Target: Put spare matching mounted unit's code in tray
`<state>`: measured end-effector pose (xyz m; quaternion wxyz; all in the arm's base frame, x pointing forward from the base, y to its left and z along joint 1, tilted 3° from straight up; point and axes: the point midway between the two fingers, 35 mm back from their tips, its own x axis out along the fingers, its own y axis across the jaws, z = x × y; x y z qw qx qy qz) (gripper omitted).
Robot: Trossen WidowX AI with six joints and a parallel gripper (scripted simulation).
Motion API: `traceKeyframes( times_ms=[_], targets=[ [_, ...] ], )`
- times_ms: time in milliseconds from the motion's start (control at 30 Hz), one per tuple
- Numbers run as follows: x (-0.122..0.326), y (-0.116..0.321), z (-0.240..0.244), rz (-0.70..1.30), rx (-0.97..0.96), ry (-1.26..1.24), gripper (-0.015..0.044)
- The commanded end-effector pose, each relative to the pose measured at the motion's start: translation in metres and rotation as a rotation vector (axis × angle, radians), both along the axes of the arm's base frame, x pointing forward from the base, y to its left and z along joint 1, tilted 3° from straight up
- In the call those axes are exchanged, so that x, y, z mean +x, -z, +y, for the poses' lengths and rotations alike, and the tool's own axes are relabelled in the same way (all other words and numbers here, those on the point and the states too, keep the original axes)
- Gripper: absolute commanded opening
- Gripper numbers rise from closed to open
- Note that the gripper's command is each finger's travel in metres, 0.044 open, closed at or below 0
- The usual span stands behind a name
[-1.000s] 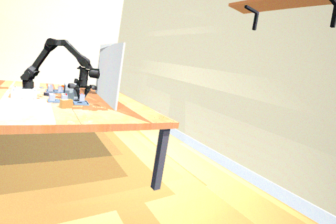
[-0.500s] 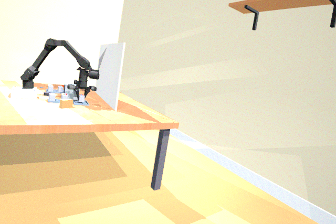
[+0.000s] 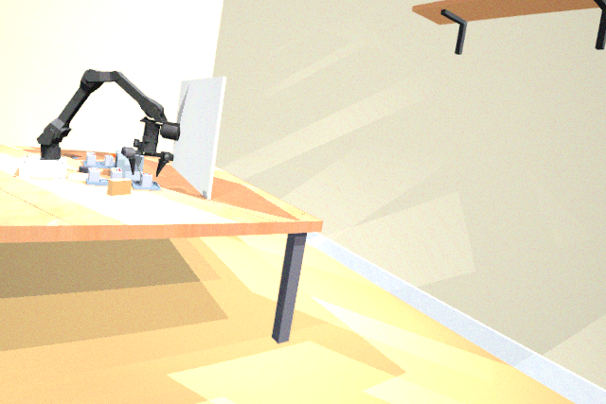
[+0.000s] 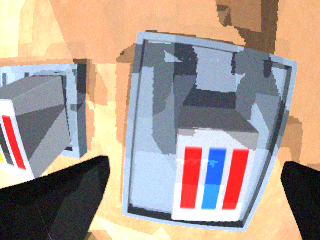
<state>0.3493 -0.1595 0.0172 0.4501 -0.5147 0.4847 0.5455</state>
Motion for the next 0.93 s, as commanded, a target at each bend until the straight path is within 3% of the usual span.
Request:
traceKeyframes(
  times_ms=[0, 100, 900],
  targets=[
    [0.008, -0.062, -0.001, -0.037, -0.018, 0.0, 0.044],
    [0.005, -0.089, 0.001, -0.037, -0.018, -0.001, 0.044],
    [0.009, -0.09, -0.001, -0.065, -0.028, -0.003, 0.044]
  ],
)
